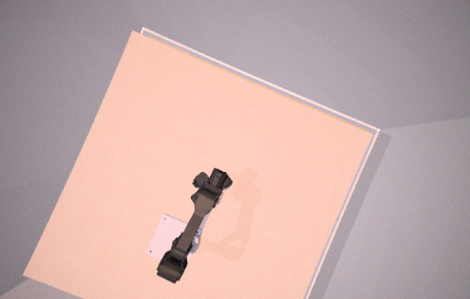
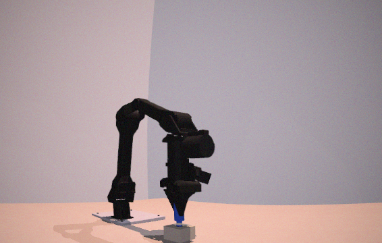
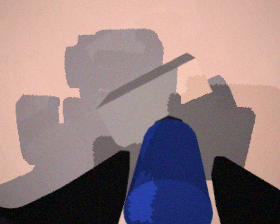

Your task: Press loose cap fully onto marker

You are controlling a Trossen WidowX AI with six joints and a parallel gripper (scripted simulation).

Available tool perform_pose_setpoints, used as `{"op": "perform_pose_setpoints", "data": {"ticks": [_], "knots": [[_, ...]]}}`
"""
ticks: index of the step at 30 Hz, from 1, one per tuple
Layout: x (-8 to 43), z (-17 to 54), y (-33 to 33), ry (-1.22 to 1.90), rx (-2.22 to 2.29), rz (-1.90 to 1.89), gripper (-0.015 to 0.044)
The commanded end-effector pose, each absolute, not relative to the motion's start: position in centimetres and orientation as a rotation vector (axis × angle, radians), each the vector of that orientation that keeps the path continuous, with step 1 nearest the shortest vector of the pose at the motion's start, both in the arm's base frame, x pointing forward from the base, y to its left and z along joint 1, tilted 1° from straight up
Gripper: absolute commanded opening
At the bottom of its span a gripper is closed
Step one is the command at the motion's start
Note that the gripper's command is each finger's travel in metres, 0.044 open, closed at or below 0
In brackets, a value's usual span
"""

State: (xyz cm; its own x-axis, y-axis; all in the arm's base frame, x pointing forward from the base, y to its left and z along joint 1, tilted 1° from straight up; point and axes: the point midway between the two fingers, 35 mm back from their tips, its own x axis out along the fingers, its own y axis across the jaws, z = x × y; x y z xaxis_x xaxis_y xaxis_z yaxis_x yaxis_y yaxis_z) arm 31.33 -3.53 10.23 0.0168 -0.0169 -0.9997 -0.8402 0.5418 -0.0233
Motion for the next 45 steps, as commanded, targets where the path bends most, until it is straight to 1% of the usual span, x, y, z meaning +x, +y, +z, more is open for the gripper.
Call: {"op": "perform_pose_setpoints", "data": {"ticks": [1,7,10,16,20,23,32,37,45], "knots": [[31.3,10.2,-3.5,1.42,-0.796,0.758,0.0289],[31.3,10.2,-3.5,1.42,-0.796,0.758,0.044],[31.4,11.0,-3.5,1.42,-0.796,0.758,0.044],[31.2,17.5,-3.4,1.42,-0.796,0.758,0.044],[31.2,17.7,-3.4,1.42,-0.796,0.758,0.044],[31.2,17.6,-3.4,1.456,-0.69,0.653,0.0361],[31.0,16.7,-3.2,1.554,-0.034,0.002,0.0125],[31.0,16.7,-3.2,1.554,0.014,-0.045,0.0],[31.0,16.7,-3.2,1.554,0.014,-0.045,0.0]]}}
